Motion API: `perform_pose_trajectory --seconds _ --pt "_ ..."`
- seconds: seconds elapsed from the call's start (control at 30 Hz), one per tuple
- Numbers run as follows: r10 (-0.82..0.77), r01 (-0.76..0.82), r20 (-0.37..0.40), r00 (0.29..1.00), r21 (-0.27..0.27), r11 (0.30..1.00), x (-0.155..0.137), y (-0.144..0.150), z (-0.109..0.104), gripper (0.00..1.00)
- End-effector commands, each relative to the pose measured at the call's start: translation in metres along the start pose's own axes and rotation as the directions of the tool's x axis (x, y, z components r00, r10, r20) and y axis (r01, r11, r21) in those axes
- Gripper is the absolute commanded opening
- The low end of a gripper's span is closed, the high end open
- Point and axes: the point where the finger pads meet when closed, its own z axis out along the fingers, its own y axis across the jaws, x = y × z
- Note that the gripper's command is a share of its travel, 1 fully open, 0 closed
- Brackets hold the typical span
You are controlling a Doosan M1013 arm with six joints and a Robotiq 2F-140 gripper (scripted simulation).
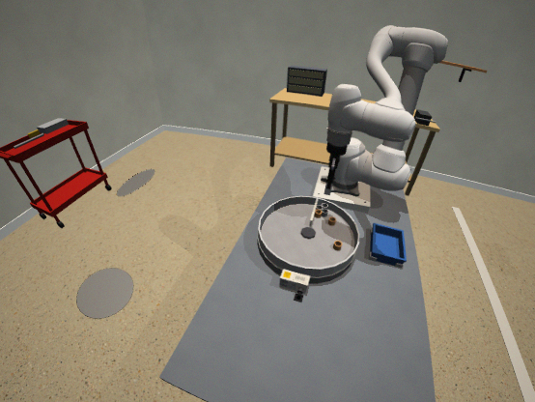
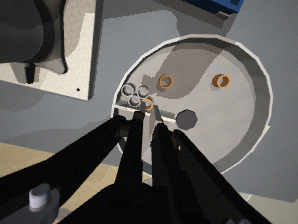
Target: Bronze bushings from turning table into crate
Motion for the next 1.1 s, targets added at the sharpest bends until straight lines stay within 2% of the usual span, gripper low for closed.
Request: perform_pose_trajectory --seconds 0.0,1.07 --pt "0.0 0.0 0.0 1.0 0.0 1.0 0.0 0.0 0.0 0.09" --pt "0.0 0.0 0.0 1.0 0.0 1.0 0.0 0.0 0.0 0.09"
